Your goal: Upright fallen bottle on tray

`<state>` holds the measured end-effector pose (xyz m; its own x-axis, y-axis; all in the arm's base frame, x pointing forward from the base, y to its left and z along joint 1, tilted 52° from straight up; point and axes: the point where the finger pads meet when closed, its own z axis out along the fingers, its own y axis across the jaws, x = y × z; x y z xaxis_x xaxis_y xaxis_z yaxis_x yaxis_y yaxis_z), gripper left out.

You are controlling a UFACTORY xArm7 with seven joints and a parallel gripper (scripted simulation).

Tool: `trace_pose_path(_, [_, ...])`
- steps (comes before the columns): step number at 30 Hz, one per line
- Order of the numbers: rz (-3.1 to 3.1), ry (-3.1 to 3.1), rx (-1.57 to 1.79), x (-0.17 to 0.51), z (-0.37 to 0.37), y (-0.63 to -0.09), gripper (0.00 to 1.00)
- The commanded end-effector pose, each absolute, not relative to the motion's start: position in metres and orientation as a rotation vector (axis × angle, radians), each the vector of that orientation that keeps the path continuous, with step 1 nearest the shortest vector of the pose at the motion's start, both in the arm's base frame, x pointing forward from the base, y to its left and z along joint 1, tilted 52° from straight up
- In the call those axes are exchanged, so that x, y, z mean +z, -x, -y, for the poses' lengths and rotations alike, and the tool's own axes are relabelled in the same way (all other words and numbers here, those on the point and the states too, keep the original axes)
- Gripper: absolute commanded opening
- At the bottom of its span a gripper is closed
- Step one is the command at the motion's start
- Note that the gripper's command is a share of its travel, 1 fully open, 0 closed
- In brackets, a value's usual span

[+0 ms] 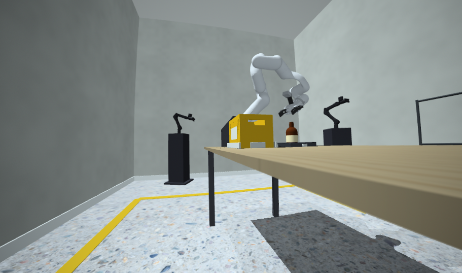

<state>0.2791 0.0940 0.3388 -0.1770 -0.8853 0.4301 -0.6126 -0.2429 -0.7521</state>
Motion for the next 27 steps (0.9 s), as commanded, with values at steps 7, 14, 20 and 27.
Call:
trace_pose_path(7, [-1.727,1.804,-1.383,0.352,-0.083,-0.268,1.00])
trace_pose_path(14, [-1.727,1.804,-1.383,0.357,-0.079,-0.264,1.00])
trace_pose_path(20, [-1.727,1.804,-1.383,0.358,-0.078,-0.263,1.00])
trace_pose_path(27, [-1.727,1.804,-1.383,0.359,-0.077,-0.262,1.00])
